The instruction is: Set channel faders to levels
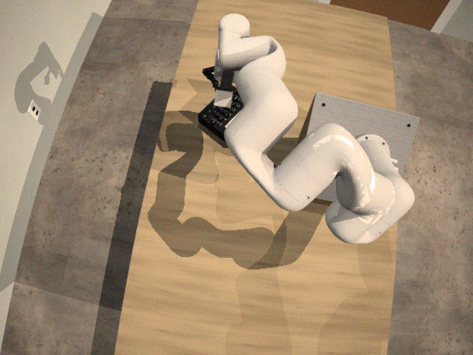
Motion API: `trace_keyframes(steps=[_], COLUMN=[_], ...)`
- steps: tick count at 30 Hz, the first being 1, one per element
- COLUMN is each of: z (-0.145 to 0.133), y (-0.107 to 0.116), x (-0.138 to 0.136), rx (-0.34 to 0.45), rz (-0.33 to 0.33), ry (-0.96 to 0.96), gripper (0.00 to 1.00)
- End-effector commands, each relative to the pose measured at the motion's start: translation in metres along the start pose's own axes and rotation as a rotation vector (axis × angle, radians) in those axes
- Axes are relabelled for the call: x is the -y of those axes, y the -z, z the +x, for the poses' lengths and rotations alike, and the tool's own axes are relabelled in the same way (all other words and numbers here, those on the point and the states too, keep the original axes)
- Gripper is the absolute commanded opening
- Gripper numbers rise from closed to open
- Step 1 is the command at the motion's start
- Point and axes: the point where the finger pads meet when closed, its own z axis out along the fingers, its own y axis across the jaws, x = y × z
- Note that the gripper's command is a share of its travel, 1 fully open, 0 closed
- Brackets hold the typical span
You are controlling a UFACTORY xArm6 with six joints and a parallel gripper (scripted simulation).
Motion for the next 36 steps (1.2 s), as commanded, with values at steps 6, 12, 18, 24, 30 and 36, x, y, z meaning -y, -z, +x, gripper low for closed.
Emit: trace_keyframes(steps=[6, 12, 18, 24, 30, 36], z=[-0.007, -0.026, -0.037, -0.039, -0.039, -0.039], y=[-0.005, -0.034, -0.059, -0.066, -0.066, -0.066], x=[-0.018, -0.059, -0.073, -0.075, -0.075, -0.075], rx=[-0.01, -0.073, -0.116, -0.189, -0.218, -0.218], rz=[0.016, 0.055, 0.075, 0.103, 0.113, 0.113], ry=[0.125, 0.472, 0.715, 0.969, 1.032, 1.032], gripper=[1.0, 1.0, 1.0, 1.0, 1.0, 1.0])
